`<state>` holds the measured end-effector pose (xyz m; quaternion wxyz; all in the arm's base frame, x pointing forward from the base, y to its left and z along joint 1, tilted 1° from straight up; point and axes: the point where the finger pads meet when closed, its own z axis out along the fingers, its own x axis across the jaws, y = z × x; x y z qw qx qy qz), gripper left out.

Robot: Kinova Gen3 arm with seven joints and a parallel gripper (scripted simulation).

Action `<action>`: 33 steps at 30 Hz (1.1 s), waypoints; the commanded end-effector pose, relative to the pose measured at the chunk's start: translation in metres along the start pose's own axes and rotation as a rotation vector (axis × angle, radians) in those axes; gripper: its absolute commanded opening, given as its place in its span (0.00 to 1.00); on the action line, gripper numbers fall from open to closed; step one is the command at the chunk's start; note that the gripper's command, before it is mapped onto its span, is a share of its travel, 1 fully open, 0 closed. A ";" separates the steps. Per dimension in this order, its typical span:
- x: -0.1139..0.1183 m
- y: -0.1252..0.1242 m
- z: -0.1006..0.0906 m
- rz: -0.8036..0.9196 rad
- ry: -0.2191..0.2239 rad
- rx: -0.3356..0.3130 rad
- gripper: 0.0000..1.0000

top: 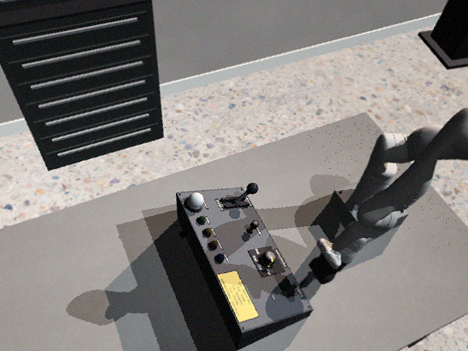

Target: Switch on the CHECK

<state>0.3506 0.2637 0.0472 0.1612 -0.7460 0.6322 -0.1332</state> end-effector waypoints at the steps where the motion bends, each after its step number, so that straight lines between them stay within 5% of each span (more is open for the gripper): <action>1: 0.001 -0.004 -0.001 0.006 0.003 0.002 0.00; 33: 0.001 -0.031 -0.001 0.006 0.003 0.003 0.00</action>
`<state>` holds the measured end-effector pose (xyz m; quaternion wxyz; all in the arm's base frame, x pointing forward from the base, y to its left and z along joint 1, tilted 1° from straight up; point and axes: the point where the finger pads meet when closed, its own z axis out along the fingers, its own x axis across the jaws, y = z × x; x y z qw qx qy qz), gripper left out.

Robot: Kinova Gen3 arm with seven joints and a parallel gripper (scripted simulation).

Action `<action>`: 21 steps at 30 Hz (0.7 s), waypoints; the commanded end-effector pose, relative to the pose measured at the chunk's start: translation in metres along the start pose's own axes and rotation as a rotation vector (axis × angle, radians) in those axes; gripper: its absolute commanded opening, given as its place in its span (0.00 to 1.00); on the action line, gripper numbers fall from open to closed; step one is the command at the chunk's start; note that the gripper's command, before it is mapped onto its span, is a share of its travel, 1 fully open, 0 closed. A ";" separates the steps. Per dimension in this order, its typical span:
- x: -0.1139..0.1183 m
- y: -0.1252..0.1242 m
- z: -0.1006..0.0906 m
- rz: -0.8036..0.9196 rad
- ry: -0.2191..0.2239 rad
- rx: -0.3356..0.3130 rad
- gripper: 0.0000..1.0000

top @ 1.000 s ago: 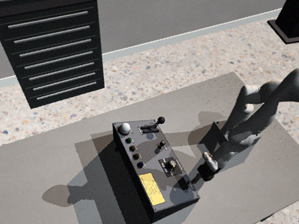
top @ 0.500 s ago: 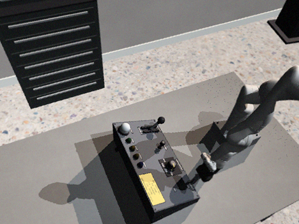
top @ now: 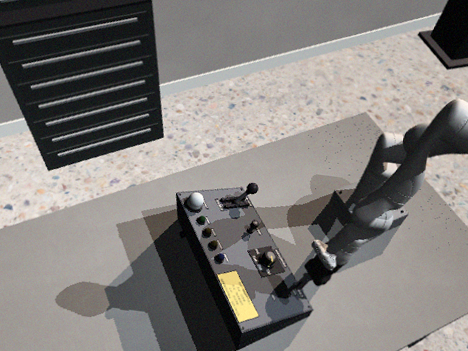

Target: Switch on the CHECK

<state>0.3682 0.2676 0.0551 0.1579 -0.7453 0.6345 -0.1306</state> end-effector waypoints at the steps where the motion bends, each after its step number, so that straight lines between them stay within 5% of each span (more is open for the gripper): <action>1: 0.002 -0.012 -0.001 0.001 0.001 0.011 0.00; 21: 0.003 -0.021 -0.001 0.001 0.003 0.010 0.00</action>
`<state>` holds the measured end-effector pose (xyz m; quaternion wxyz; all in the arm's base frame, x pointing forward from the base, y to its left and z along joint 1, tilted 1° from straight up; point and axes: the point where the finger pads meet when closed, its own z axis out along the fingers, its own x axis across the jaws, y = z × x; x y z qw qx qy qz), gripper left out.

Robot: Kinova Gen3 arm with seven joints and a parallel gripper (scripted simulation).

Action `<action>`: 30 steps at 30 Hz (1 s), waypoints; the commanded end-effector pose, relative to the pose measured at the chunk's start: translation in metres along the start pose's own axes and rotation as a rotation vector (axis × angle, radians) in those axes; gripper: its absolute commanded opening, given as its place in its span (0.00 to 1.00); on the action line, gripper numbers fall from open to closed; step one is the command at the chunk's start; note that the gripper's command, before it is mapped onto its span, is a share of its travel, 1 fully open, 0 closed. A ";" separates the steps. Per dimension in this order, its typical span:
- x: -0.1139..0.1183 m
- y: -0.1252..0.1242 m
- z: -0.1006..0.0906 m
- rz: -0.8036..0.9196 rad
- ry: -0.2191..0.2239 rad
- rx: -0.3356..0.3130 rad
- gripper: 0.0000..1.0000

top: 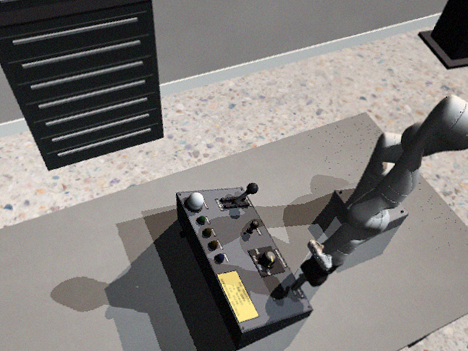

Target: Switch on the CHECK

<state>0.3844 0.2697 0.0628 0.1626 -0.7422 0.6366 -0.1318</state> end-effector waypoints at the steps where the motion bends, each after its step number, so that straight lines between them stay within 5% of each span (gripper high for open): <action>1: 0.002 -0.003 -0.001 -0.007 0.005 0.001 0.00; 30: 0.002 0.006 0.000 -0.009 0.002 0.000 0.00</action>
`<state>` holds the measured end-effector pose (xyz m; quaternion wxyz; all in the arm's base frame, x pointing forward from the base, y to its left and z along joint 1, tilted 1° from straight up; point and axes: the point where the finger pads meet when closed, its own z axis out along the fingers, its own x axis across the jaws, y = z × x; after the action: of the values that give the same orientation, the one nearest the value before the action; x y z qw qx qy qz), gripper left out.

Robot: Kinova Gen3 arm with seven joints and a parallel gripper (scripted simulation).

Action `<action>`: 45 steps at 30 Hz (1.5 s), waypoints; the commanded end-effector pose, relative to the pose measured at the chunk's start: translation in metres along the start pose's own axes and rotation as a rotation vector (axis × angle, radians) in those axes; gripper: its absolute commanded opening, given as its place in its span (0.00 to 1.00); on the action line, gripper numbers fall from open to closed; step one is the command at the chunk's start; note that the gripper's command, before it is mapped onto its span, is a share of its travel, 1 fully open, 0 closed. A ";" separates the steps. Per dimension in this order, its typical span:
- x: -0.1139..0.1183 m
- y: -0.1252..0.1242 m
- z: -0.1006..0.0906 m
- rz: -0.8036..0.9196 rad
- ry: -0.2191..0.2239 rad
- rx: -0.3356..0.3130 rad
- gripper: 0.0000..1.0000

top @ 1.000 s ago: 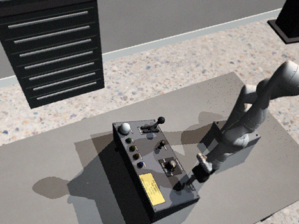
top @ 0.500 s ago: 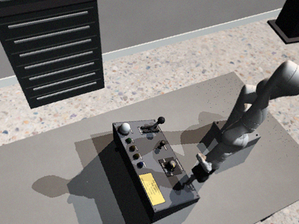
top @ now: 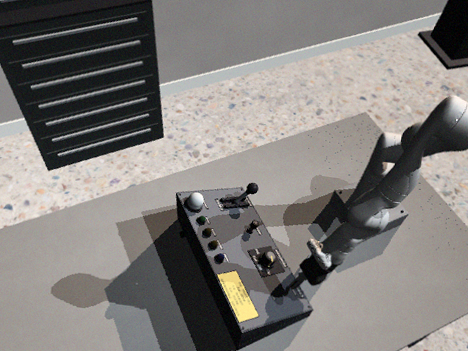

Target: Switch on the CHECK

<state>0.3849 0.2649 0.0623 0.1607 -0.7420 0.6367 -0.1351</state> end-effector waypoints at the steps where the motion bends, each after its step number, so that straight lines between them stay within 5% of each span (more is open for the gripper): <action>1: -0.003 0.007 0.000 -0.008 -0.005 -0.001 0.00; 24: -0.001 0.012 -0.020 -0.007 0.001 -0.004 0.00; 45: -0.003 0.009 -0.103 -0.009 -0.004 -0.001 0.00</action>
<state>0.3363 0.2578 0.1386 0.1543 -0.7464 0.6329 -0.1362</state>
